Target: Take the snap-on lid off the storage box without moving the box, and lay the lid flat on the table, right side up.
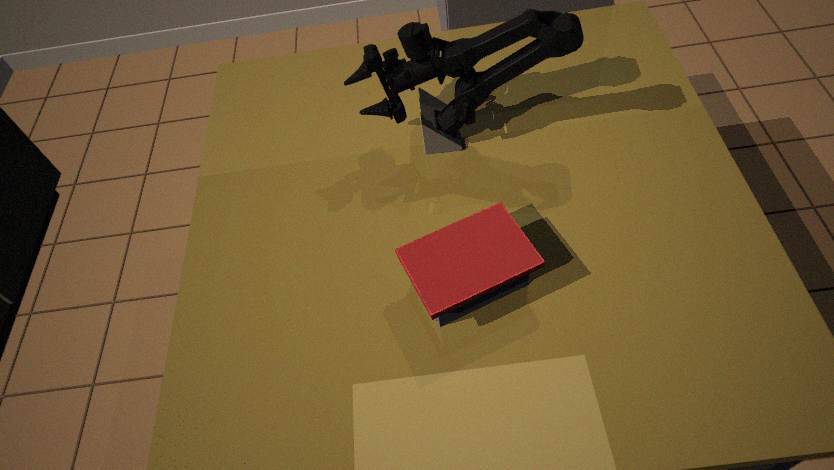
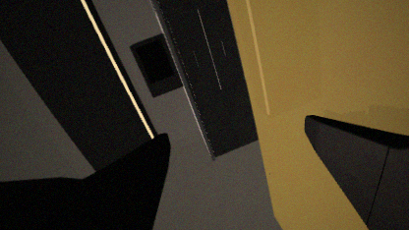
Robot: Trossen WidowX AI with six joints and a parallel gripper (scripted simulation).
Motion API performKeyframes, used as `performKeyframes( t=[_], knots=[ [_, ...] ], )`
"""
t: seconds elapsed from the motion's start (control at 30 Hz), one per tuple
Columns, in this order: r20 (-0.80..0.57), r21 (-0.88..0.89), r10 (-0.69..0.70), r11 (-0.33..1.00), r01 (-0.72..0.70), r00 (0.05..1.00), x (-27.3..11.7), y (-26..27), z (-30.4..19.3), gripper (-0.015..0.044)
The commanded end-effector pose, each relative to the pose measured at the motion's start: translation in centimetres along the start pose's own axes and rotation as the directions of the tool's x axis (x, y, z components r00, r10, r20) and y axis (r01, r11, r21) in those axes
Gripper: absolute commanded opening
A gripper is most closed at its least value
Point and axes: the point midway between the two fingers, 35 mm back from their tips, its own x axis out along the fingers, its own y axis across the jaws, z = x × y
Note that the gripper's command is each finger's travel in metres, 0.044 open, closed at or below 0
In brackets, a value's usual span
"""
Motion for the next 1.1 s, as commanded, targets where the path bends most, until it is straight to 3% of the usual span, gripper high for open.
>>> performKeyframes(
  t=[0.0,0.17,0.27,0.4,0.53,0.6,0.7,0.87,1.07],
  knots=[
    [0.0,0.0,0.0,1.0,0.0,1.0,0.0,0.2,0.0,0.0374],
    [0.0,0.0,0.0,1.0,0.0,1.0,-0.6,2.4,-0.5,0.0243],
    [-0.043,-0.058,-0.037,0.998,0.035,0.998,-0.4,2.3,-1.5,0.0235],
    [-0.26,-0.393,-0.273,0.906,0.157,0.926,0.0,1.0,-7.9,0.0235],
    [-0.424,-0.658,-0.506,0.742,0.129,0.751,-1.2,-0.7,-14.0,0.0235],
    [-0.448,-0.692,-0.543,0.714,0.109,0.71,-1.6,-1.0,-15.1,0.0235],
    [-0.53,-0.79,-0.675,0.613,-0.009,0.513,-3.6,-2.1,-19.4,0.0235],
    [-0.601,-0.79,-0.788,0.561,-0.245,0.134,-7.9,-3.5,-26.6,0.0235],
    [-0.619,-0.732,-0.785,0.594,-0.333,-0.04,-10.1,-3.9,-30.1,0.0235]
  ],
)
